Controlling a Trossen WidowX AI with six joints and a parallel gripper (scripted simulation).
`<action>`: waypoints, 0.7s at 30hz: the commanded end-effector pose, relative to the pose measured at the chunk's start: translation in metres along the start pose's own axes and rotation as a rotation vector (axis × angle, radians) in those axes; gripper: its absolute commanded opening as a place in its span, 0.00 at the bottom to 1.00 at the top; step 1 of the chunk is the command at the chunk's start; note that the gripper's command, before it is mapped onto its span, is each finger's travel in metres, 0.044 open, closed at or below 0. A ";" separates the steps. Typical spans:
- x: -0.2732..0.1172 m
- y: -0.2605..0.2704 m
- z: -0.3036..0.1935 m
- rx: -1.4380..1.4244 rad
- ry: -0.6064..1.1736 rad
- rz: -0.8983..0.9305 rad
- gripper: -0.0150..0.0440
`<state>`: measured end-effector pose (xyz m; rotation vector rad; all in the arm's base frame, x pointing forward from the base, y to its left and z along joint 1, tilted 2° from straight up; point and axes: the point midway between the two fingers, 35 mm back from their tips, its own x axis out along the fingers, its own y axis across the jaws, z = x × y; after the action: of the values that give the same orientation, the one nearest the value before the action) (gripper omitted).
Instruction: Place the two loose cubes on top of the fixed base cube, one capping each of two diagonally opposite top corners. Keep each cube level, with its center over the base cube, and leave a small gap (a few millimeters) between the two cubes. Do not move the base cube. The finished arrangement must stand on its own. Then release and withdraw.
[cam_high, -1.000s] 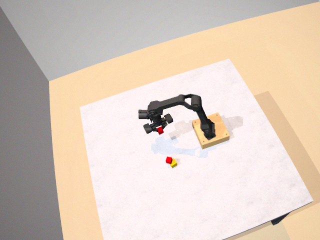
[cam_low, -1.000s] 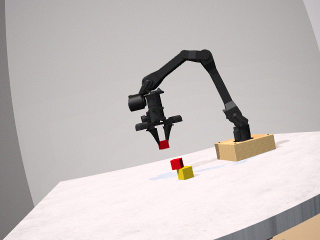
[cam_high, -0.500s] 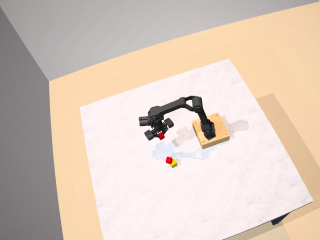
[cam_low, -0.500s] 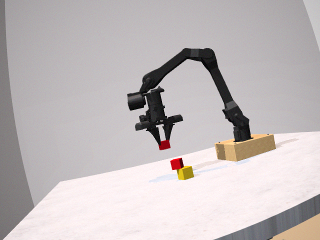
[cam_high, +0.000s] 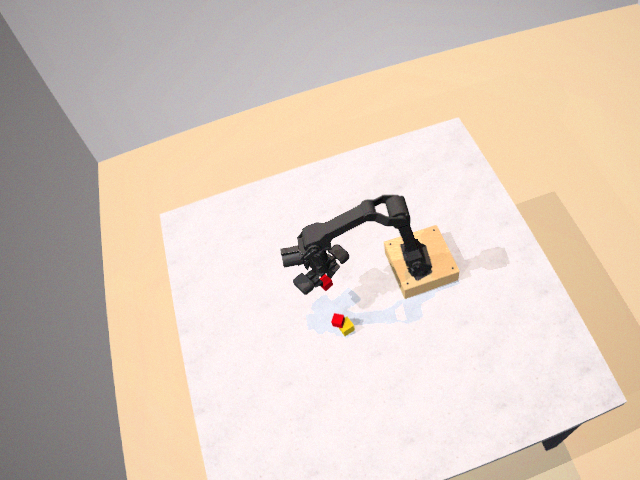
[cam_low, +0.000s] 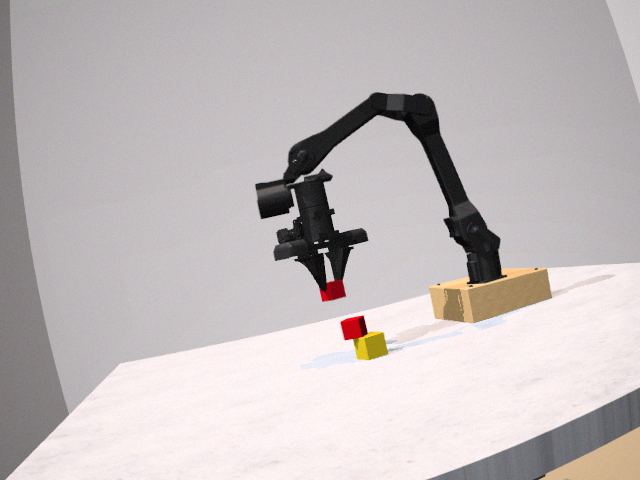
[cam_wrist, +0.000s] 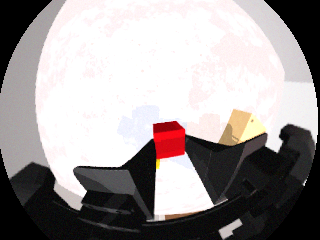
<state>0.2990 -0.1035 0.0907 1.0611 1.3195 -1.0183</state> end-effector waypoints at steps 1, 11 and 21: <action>-0.001 0.005 -0.013 -0.059 -0.002 0.007 0.43; -0.001 0.013 -0.038 -0.171 -0.001 0.005 0.43; 0.000 0.019 -0.064 -0.283 0.000 0.004 0.43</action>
<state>0.3039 -0.0472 0.0907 0.8819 1.4048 -0.8401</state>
